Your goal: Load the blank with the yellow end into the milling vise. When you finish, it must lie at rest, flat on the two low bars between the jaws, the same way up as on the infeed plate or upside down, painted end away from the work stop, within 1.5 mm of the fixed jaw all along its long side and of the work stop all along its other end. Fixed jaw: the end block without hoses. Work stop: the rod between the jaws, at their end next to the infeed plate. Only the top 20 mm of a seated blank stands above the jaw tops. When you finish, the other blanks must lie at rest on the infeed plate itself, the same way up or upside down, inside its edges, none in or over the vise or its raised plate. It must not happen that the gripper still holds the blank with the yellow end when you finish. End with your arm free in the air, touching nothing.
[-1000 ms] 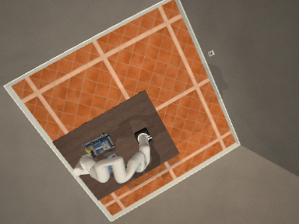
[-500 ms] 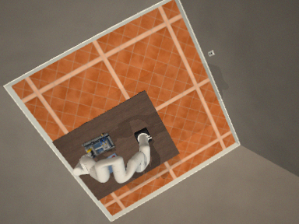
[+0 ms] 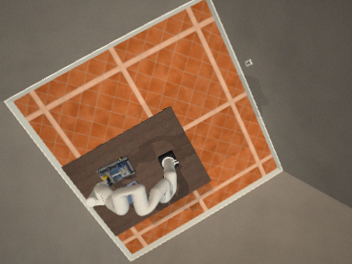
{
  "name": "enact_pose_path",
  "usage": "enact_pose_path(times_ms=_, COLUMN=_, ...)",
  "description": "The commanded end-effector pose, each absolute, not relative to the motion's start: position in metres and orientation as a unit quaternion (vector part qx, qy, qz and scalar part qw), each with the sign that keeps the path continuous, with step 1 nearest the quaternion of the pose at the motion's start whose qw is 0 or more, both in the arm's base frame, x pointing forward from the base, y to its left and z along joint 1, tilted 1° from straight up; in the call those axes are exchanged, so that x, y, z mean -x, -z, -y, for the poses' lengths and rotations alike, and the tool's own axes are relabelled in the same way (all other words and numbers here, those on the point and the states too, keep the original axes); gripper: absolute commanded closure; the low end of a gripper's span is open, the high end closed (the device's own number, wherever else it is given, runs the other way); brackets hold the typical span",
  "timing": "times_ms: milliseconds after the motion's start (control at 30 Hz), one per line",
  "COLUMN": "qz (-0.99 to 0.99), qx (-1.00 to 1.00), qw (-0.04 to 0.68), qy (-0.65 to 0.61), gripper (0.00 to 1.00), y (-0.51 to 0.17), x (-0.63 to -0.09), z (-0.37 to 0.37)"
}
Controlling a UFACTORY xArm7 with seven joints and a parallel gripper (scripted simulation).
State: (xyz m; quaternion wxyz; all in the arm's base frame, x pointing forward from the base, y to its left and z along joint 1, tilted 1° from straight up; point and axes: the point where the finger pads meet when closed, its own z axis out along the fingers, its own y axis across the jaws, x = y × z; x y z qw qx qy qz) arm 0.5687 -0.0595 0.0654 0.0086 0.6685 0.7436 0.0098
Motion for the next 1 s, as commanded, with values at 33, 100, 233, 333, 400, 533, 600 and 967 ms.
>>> enact_pose_path(times_ms=33, qz=-0.744, qx=-0.668, qw=0.011, qy=-0.011, gripper=1.00, y=-0.0665, x=-0.5704, z=0.0597)
enact_pose_path(times_ms=100, qz=-0.744, qx=-0.668, qw=0.011, qy=-0.011, gripper=1.00, y=-0.0660, x=-0.5704, z=0.0597)
enact_pose_path(times_ms=233, qz=-0.744, qx=-0.668, qw=0.011, qy=-0.011, gripper=1.00, y=-0.0658, x=-0.5704, z=0.0597)
enact_pose_path(times_ms=333, qz=-0.744, qx=-0.668, qw=0.011, qy=-0.011, gripper=1.00, y=-0.0658, x=-0.5704, z=0.0597)
enact_pose_path(times_ms=400, qz=-0.744, qx=-0.668, qw=0.011, qy=-0.011, gripper=1.00, y=-0.0659, x=-0.5705, z=0.0594)
enact_pose_path(times_ms=533, qz=-0.744, qx=-0.668, qw=0.011, qy=-0.011, gripper=1.00, y=-0.0658, x=-0.5709, z=0.0583)
enact_pose_path(times_ms=600, qz=-0.744, qx=-0.668, qw=0.011, qy=-0.011, gripper=1.00, y=-0.0657, x=-0.5711, z=0.0577)
enact_pose_path(times_ms=967, qz=-0.744, qx=-0.668, qw=0.011, qy=-0.011, gripper=1.00, y=-0.0656, x=-0.5716, z=0.0565)
